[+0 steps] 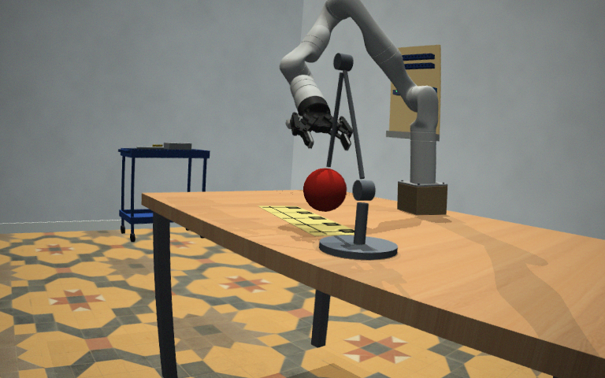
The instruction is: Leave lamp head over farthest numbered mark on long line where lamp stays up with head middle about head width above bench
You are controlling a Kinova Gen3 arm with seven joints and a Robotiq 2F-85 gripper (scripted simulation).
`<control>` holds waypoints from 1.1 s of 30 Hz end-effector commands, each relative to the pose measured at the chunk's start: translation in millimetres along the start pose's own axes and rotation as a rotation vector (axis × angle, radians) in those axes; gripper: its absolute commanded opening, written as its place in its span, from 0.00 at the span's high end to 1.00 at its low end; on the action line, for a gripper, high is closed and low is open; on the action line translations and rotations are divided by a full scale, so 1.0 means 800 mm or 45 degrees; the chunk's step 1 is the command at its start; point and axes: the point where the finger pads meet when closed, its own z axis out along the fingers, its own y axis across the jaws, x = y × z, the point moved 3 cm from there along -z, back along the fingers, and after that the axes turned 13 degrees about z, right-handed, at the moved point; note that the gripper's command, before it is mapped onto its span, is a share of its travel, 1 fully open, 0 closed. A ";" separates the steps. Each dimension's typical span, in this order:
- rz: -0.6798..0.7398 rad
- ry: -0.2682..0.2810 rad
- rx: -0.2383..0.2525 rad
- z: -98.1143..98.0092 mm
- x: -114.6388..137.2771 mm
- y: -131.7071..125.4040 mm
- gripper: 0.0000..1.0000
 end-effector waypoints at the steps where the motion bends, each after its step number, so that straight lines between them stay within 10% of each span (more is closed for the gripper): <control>1: -0.002 -0.001 0.001 -0.001 -0.001 0.000 0.00; 33: -0.005 -0.003 -0.009 -0.136 -0.003 0.004 0.00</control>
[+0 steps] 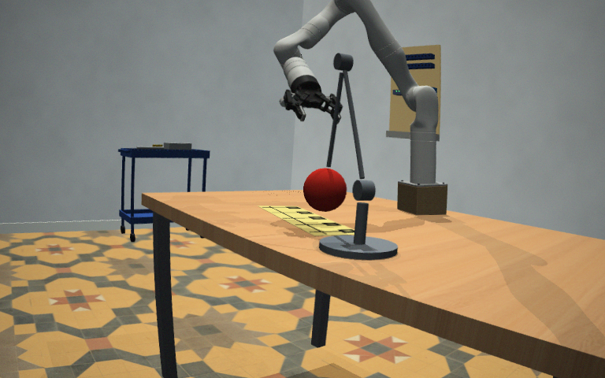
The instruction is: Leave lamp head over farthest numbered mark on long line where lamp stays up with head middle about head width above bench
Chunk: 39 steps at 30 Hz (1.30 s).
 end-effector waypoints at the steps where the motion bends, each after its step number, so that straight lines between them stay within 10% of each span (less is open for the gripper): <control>1: 0.002 0.002 0.014 -0.024 -0.001 -0.003 0.00; 39: -0.010 -0.008 -0.002 -0.041 -0.004 -0.004 0.00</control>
